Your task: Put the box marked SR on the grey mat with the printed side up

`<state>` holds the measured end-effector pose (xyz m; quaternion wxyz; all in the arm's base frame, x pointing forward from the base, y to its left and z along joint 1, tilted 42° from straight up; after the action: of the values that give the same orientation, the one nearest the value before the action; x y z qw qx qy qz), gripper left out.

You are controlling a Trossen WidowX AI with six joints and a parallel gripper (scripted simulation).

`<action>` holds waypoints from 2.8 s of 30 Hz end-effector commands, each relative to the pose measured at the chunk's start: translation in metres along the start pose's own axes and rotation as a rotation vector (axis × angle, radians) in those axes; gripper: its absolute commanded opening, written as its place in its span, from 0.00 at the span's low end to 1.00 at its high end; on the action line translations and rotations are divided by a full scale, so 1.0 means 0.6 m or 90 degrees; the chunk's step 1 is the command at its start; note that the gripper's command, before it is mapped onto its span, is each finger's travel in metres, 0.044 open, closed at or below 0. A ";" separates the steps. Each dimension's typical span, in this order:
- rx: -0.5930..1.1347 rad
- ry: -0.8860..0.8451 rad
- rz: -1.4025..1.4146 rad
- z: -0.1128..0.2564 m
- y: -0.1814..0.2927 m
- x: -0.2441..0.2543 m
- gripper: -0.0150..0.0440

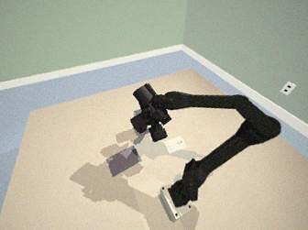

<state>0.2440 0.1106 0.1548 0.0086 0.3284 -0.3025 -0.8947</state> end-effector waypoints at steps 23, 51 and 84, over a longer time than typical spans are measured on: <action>0.000 -0.001 0.004 -0.064 0.000 0.001 0.66; 0.002 0.001 0.000 -0.059 0.001 -0.002 0.51; 0.000 -0.003 0.005 0.015 -0.001 0.001 0.51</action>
<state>0.2387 0.1145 0.1563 0.0143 0.3211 -0.3040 -0.8968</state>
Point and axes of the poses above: the point midway between the two fingers, 35 mm back from their tips, its own z axis back along the fingers, its own x axis across the jaws, y = z × x, the point moved 7 cm from there along z, back along the fingers, and after that the axes turned 13 degrees about -z, right-handed, at the moved point
